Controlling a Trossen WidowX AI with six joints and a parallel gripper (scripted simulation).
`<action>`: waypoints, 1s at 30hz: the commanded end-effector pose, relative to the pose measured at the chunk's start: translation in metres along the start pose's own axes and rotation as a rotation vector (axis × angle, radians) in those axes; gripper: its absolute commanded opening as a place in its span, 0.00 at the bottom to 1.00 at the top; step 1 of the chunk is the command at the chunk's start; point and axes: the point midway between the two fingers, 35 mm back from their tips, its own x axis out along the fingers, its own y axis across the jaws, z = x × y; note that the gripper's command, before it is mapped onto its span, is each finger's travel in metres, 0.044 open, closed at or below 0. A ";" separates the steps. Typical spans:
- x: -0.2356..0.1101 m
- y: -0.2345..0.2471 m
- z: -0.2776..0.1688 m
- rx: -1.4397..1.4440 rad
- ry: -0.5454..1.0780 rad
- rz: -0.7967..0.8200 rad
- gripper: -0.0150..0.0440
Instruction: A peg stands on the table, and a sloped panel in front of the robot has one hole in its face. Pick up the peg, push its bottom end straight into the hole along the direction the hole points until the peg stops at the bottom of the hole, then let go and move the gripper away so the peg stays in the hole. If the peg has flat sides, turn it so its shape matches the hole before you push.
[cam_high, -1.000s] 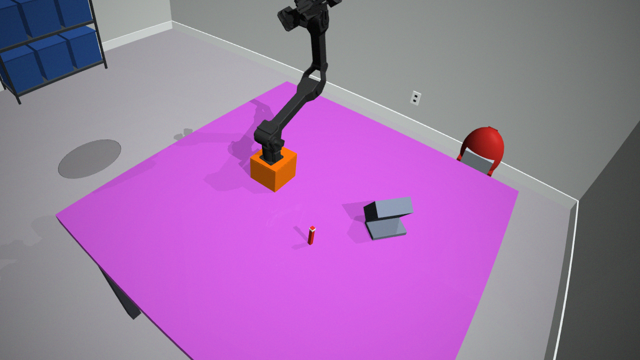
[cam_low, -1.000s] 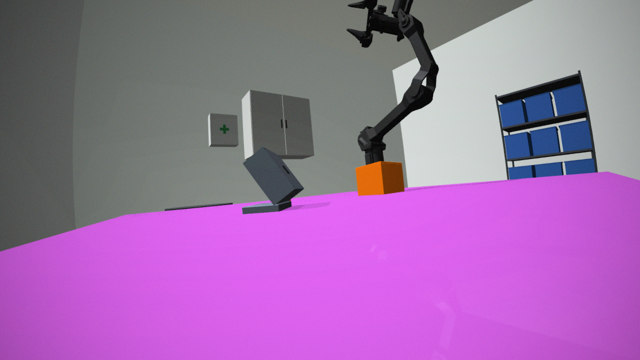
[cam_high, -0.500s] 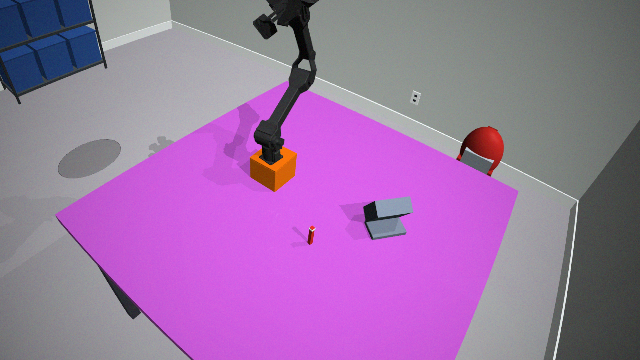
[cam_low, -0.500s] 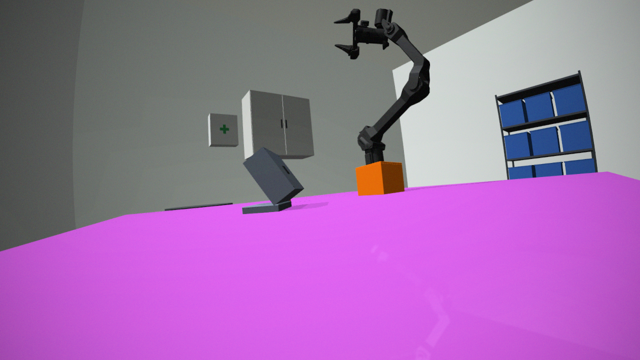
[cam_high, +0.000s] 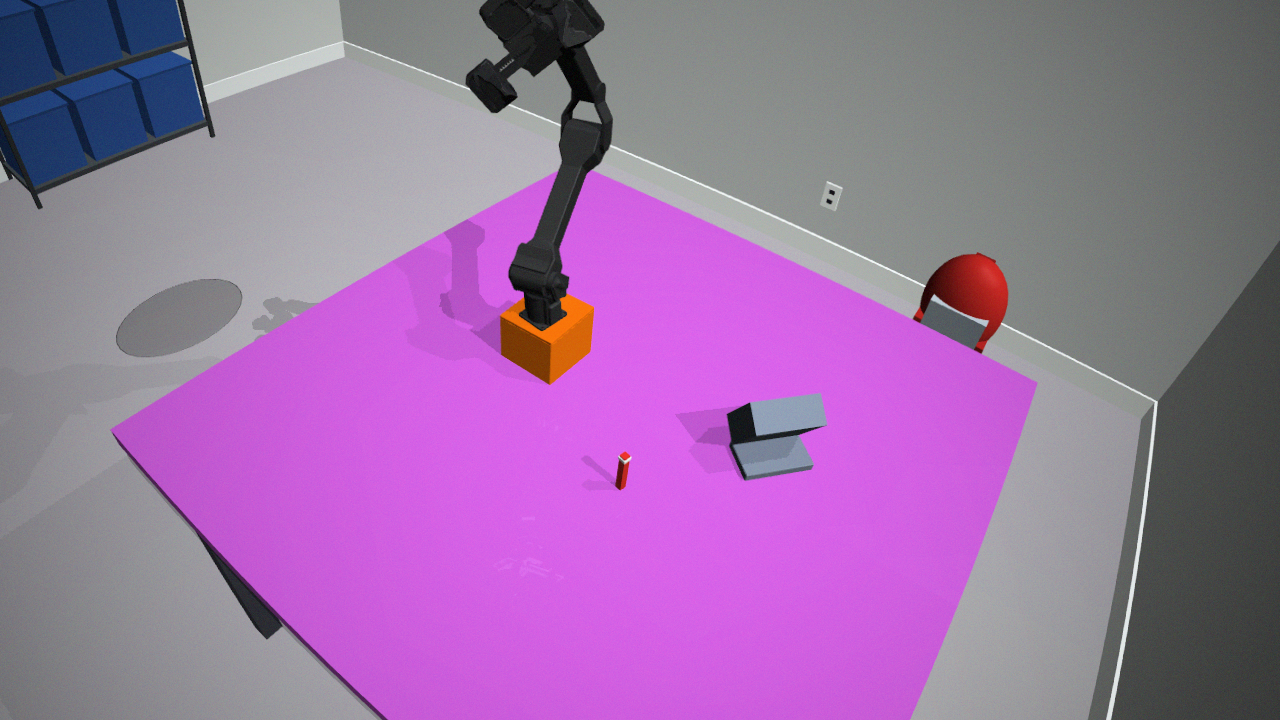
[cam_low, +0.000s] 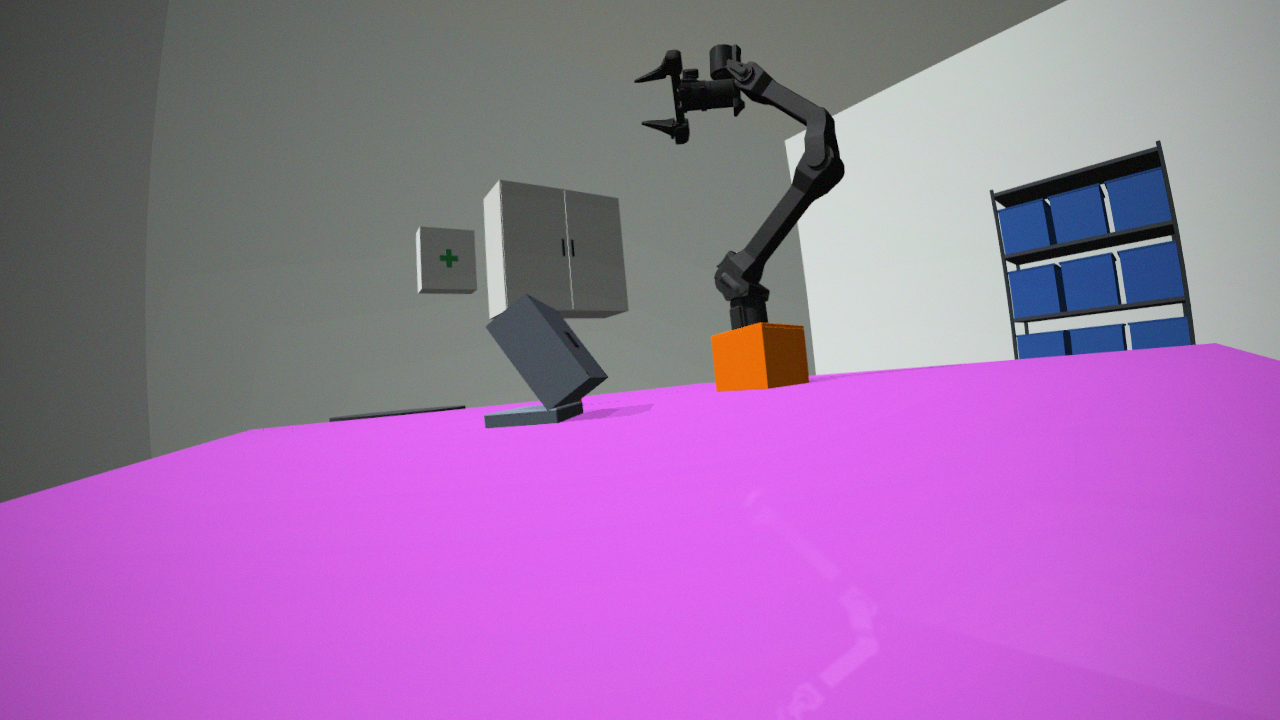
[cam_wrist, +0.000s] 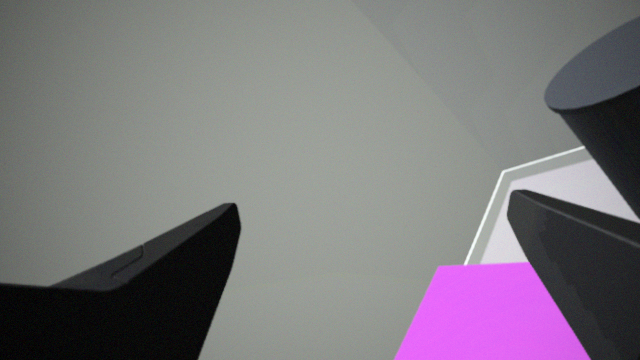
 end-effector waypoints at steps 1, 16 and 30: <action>0.025 -0.020 -0.007 -0.002 0.071 -0.032 1.00; 0.091 -0.064 -0.047 -0.062 0.288 -0.100 1.00; 0.143 -0.102 -0.106 -0.151 0.516 -0.161 1.00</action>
